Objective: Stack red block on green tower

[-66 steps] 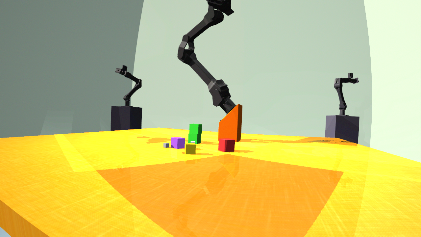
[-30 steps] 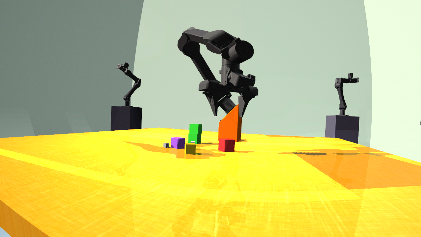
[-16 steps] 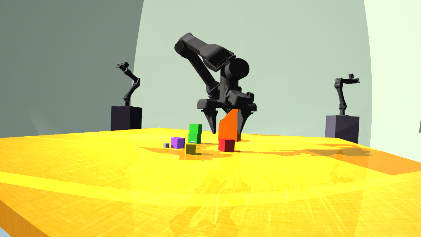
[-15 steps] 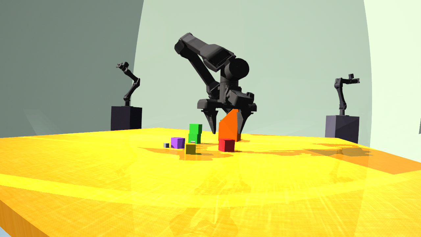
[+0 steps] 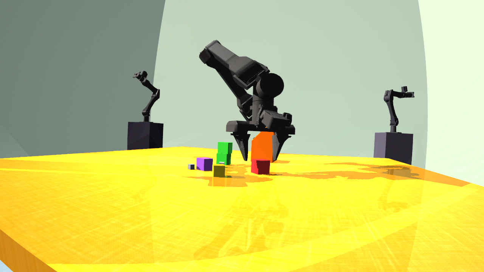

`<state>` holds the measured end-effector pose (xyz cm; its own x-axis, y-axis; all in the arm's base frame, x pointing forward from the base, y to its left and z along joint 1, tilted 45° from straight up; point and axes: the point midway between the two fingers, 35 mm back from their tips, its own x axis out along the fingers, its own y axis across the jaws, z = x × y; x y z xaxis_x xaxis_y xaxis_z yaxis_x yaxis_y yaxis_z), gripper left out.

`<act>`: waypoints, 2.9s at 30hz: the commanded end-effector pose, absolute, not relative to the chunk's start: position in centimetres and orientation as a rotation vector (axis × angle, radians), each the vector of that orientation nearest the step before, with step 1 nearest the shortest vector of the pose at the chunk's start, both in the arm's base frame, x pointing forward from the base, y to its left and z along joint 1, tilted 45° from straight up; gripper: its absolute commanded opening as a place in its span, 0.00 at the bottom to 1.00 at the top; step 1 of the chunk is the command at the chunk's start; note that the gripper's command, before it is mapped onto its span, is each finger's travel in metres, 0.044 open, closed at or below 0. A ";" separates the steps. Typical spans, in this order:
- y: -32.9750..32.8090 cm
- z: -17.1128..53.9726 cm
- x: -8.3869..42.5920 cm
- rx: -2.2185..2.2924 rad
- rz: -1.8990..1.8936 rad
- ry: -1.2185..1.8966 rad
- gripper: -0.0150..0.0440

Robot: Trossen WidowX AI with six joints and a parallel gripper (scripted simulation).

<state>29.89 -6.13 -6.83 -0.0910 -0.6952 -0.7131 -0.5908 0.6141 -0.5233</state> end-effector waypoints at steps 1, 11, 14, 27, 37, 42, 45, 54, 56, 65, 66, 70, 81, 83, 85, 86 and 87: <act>-6.6 -7.3 29.6 -1.056 -0.119 1.777 1.00; -7.8 -8.4 29.4 -1.057 -0.120 1.778 1.00; -8.1 -8.7 29.3 -1.058 -0.121 1.778 1.00; -8.1 -8.8 29.3 -1.058 -0.121 1.778 1.00; -8.1 -8.8 29.3 -1.058 -0.121 1.778 0.69; -8.1 -8.8 29.3 -1.058 -0.121 1.778 0.50; -8.1 -8.8 29.3 -1.058 -0.121 1.778 0.47; -6.5 -7.2 29.6 -1.056 -0.119 1.778 0.25; -5.6 -6.3 29.7 -1.056 -0.119 1.778 0.25; -2.4 -3.1 30.1 -1.055 -0.117 1.777 0.25; -2.0 -2.7 30.2 -1.054 -0.117 1.777 0.25; -0.6 -1.2 30.4 -1.054 -0.116 1.777 0.25; 0.3 -0.3 30.3 -1.053 -0.116 1.777 0.25; 0.0 0.2 30.1 -1.053 -0.115 1.778 0.25; -0.4 0.9 29.6 -1.053 -0.115 1.778 0.25; -0.6 1.2 29.4 -1.054 -0.114 1.778 0.25; -0.8 1.6 29.2 -1.054 -0.114 1.778 0.25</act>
<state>29.83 -0.28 0.65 -0.0951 -0.6941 -0.7136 -0.5947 0.6144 -0.5184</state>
